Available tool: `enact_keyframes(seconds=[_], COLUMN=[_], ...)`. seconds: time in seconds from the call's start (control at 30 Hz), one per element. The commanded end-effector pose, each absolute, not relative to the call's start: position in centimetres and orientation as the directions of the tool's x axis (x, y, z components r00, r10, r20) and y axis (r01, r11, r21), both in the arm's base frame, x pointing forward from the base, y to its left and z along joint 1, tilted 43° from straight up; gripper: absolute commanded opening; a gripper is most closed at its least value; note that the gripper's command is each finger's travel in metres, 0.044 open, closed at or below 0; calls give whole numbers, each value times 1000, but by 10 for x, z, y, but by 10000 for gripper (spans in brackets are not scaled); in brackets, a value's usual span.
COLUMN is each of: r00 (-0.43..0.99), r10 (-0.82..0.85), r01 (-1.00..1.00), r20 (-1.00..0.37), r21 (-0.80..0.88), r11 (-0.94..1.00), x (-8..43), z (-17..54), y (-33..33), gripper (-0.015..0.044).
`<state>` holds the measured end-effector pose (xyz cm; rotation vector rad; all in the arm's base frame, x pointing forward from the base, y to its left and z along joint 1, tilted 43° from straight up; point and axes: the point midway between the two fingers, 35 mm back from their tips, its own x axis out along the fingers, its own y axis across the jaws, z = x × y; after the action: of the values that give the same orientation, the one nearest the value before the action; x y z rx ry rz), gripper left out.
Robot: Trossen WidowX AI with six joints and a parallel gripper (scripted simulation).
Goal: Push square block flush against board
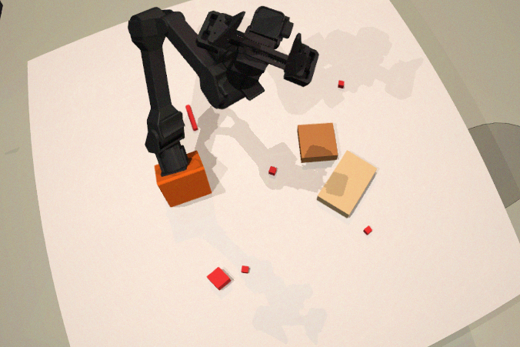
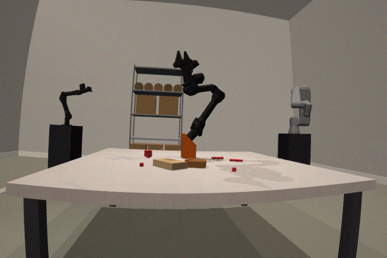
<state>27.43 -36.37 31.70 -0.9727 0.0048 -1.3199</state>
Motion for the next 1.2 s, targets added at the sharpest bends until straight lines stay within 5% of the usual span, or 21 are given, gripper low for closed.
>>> enact_keyframes(seconds=[0.0,0.47,1.17], r00=[307,587,861], r10=[-805,-766,-432], r01=[801,671,219], r20=[507,263,-268], r21=[-594,-687,-571], r11=[-69,279,791], x=[274,369,497], z=[317,262,137], y=[-364,-357,-266], gripper=[374,6,0])
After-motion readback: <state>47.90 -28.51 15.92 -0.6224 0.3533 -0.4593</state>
